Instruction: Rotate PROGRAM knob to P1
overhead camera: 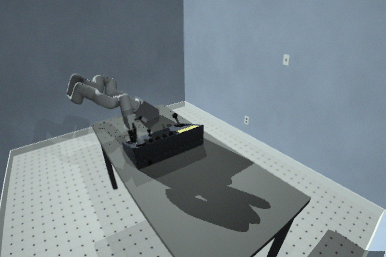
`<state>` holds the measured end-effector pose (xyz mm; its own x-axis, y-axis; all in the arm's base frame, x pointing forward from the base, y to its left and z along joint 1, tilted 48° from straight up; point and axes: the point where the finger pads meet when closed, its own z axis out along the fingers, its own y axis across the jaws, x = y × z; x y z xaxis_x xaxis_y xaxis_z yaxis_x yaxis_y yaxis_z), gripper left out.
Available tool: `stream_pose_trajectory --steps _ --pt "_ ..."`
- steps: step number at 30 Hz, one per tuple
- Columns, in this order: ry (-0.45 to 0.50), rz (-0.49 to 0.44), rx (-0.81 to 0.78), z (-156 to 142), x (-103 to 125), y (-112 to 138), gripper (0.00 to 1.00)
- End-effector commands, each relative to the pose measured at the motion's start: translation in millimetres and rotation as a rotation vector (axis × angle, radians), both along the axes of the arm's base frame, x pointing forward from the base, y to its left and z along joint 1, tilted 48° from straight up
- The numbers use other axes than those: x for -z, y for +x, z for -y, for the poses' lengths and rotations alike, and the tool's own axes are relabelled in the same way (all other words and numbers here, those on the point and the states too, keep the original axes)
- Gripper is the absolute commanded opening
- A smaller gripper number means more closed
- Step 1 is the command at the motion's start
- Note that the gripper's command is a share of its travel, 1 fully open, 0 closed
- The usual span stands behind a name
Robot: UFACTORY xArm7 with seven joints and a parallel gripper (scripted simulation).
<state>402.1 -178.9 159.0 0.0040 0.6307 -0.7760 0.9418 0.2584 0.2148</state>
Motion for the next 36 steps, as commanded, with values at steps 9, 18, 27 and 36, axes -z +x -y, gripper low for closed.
stream_pose_trajectory --steps 9,18,27,36 --pt "-0.074 -0.168 -0.138 -0.7 -0.7 0.9 0.00" --pt "-0.132 -0.293 -0.239 -0.7 -0.7 0.9 0.00" --pt "-0.168 -0.372 -0.303 -0.7 -0.7 0.9 0.00" --pt "-0.203 -0.448 -0.365 -0.7 -0.7 0.9 0.00"
